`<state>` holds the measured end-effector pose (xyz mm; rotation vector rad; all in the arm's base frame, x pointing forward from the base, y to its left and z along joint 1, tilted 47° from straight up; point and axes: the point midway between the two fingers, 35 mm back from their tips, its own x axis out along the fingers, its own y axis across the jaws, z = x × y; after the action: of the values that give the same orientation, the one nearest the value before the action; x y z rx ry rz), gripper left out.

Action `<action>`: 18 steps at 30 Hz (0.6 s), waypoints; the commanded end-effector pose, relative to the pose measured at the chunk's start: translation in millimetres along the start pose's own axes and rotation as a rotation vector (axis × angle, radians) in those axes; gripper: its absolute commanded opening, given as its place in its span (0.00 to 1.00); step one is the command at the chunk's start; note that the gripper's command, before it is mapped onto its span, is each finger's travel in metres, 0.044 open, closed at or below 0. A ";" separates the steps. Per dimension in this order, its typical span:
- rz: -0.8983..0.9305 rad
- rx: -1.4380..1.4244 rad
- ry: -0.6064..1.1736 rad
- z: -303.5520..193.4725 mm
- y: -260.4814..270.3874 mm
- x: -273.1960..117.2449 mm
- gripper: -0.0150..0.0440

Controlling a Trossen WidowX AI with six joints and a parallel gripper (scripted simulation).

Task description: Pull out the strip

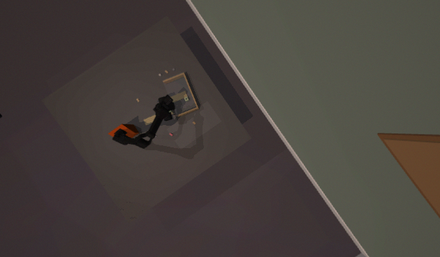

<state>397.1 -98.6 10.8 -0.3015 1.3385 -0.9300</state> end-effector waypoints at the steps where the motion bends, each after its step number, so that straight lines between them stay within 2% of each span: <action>1: -0.004 -0.005 -0.002 0.0 -0.3 7.5 0.68; 18: -0.007 -0.005 -0.002 -0.5 -1.7 32.6 0.68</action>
<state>395.0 -120.2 -8.3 -0.3029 1.3383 -0.9321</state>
